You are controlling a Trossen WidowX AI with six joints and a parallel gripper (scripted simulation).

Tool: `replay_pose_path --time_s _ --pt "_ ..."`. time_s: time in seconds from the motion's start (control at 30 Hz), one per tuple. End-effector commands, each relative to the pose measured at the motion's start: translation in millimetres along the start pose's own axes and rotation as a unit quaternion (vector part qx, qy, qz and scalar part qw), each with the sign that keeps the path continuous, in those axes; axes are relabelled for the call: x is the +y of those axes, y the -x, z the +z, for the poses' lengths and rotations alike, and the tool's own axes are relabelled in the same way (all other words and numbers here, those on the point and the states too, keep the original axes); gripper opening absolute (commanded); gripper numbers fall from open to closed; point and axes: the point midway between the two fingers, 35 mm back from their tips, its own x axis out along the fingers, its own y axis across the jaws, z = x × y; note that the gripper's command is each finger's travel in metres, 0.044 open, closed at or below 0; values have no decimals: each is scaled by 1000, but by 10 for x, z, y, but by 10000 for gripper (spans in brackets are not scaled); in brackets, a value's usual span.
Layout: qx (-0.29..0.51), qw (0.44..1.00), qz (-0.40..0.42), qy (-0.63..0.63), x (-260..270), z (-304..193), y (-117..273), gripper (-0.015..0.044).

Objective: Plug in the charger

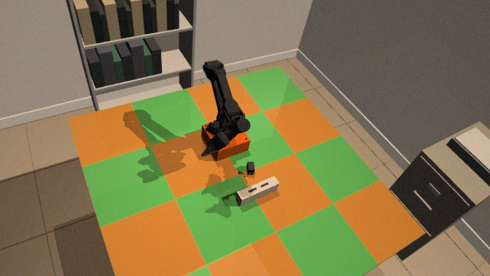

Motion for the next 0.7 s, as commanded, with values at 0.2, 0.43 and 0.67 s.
replay_pose_path --time_s 0.2,0.43,0.67 --pt "59 995 -16 85 0 -222 27 440" --pt "134 972 -34 190 -35 -494 94 440" --pt "209 933 -48 290 -104 -747 199 440"
